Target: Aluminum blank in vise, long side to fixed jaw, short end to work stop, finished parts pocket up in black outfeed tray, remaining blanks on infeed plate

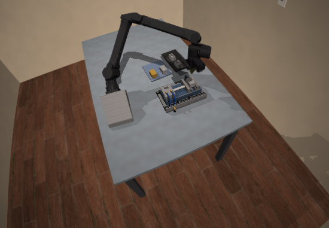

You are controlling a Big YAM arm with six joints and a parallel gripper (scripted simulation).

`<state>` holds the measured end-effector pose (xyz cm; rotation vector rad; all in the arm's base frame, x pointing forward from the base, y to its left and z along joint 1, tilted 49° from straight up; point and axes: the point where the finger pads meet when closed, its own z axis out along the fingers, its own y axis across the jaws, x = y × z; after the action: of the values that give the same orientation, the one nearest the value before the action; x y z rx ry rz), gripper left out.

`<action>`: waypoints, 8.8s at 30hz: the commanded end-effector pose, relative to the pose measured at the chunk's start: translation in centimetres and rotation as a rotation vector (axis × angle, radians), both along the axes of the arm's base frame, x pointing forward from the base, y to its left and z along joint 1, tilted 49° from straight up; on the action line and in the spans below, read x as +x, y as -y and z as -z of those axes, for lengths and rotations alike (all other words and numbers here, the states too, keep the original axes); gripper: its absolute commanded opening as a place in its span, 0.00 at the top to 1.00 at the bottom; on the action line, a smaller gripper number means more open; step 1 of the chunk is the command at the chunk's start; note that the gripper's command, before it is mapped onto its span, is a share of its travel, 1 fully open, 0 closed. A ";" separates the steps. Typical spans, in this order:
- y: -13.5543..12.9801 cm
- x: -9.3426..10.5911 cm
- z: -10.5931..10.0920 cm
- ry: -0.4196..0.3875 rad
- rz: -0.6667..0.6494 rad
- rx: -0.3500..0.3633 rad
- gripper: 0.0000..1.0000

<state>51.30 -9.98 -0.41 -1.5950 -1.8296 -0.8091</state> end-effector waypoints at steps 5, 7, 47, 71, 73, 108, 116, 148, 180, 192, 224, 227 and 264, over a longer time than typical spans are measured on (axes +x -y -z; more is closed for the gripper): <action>1.4 -3.0 -0.2 0.023 0.013 -0.014 1.00; 1.5 -3.1 -0.2 0.025 0.015 -0.014 1.00; -0.5 -3.4 0.6 -0.013 -0.012 0.003 1.00; -2.3 -3.4 2.7 -0.014 -0.004 0.002 1.00; -2.6 -3.4 3.0 -0.015 -0.003 0.002 1.00; -5.1 -3.7 5.1 -0.016 -0.007 0.003 1.00; -5.1 -3.7 5.1 -0.016 -0.008 0.004 1.00; -5.1 -3.7 5.0 -0.016 -0.007 0.004 1.00; -5.0 -3.2 4.7 -0.008 -0.008 0.001 1.00; -5.0 -3.2 4.7 -0.008 -0.008 0.001 1.00; -4.8 -2.5 4.4 0.002 -0.007 -0.003 1.00; -4.8 -2.5 4.4 0.003 -0.007 -0.003 1.00; -4.6 -1.9 4.1 0.013 -0.007 -0.007 1.00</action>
<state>47.75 -6.05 -4.58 -1.6094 -1.8216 -0.8088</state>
